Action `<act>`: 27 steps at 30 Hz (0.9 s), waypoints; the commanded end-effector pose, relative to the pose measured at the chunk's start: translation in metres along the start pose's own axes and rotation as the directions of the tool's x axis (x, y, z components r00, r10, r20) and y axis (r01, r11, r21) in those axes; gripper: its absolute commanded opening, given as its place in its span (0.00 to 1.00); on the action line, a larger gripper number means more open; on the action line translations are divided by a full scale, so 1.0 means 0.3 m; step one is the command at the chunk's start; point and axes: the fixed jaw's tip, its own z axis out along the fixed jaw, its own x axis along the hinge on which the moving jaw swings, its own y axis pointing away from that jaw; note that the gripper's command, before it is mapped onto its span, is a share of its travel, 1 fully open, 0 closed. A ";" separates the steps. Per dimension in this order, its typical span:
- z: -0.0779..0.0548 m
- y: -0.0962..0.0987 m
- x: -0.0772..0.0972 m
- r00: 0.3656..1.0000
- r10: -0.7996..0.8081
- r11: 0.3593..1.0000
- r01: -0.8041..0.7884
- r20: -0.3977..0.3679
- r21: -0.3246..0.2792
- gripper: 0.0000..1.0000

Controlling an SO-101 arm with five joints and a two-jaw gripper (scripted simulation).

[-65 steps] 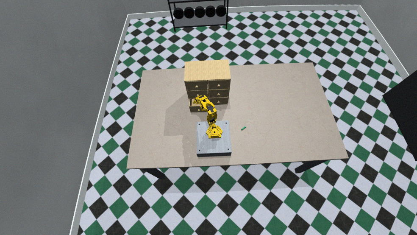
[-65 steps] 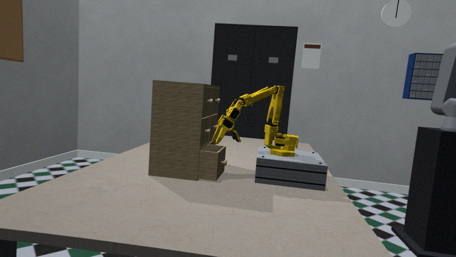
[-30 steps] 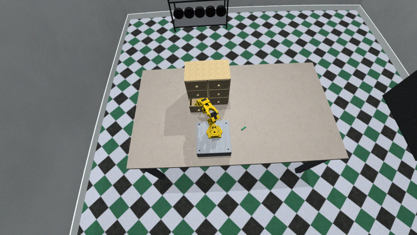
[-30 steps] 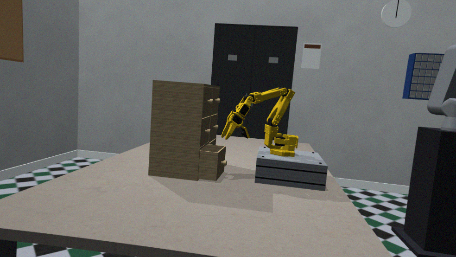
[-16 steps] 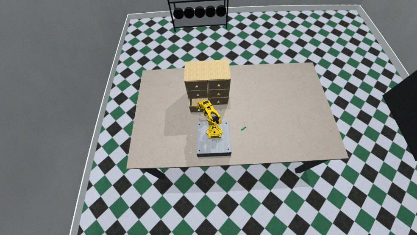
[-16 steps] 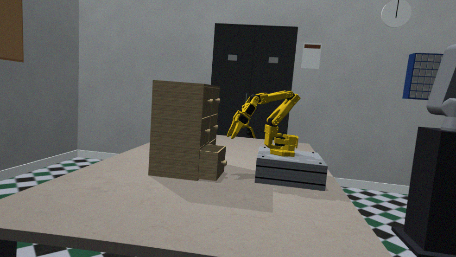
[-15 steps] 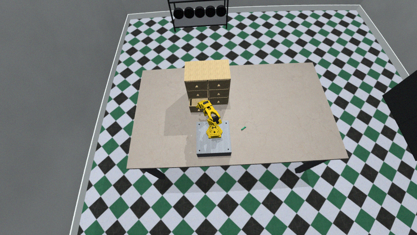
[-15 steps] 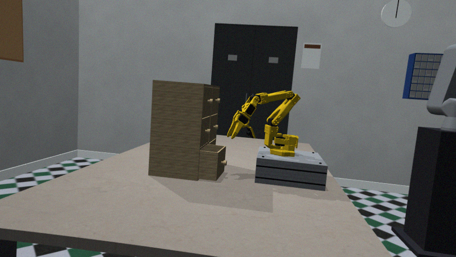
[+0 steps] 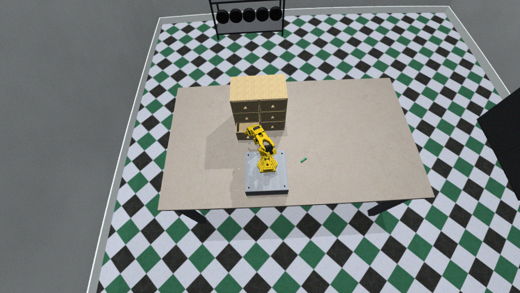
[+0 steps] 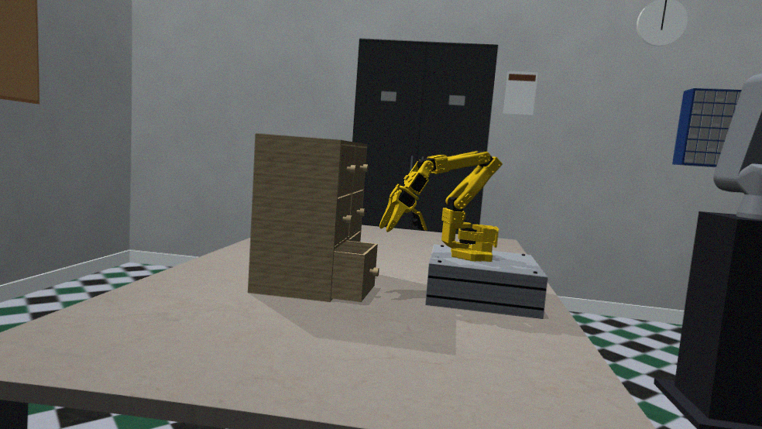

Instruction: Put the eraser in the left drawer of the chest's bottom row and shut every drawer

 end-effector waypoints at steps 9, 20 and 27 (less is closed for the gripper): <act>-0.025 0.004 -0.092 1.000 0.014 1.000 -0.014 0.022 -0.001 0.31; -0.030 0.003 -0.151 1.000 0.014 1.000 -0.014 0.023 0.002 0.31; -0.030 0.003 -0.151 1.000 0.014 1.000 -0.014 0.023 0.002 0.31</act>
